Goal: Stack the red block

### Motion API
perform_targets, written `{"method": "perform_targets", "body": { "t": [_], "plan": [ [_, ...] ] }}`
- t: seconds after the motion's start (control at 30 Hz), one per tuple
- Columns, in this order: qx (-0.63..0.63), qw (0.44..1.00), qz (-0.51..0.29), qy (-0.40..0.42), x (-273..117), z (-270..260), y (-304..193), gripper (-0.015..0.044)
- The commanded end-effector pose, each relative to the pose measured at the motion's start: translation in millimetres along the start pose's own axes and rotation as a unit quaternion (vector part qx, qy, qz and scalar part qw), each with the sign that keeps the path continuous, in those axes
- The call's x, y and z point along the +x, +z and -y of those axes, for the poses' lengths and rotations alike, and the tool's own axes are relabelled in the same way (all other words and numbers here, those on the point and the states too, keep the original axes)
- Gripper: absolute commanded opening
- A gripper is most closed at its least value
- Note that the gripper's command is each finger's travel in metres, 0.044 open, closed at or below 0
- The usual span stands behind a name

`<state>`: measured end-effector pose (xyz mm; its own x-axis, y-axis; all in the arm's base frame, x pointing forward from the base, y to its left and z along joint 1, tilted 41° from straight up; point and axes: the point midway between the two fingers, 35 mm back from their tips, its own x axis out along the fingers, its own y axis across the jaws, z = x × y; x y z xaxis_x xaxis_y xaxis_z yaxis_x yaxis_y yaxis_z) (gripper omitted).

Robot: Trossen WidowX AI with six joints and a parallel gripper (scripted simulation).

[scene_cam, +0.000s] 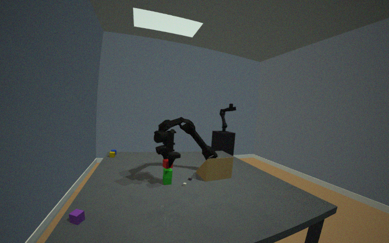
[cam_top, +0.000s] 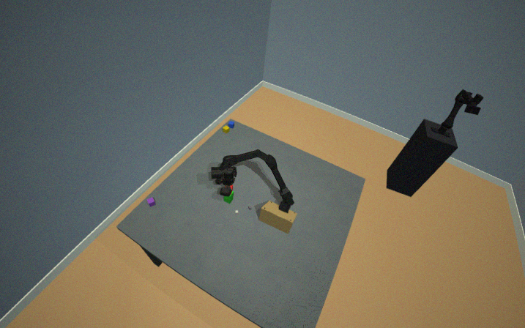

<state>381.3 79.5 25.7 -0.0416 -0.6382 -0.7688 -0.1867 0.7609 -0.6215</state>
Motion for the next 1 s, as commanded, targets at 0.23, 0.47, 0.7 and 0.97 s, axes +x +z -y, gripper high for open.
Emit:
{"method": "perform_targets", "body": {
  "t": [0.23, 0.47, 0.7, 0.97],
  "plan": [
    [-0.003, 1.0, -0.001, -0.003, 14.2, 0.9, -1.5, 0.0],
    [-0.003, 1.0, -0.001, -0.003, 12.7, 0.8, -1.4, 0.0],
    [0.0, 1.0, -0.004, 0.0, 14.7, 0.7, -1.7, 0.0157],
    [0.0, 1.0, -0.004, 0.0, 14.7, 0.7, -1.7, 0.0367]
  ]
}}
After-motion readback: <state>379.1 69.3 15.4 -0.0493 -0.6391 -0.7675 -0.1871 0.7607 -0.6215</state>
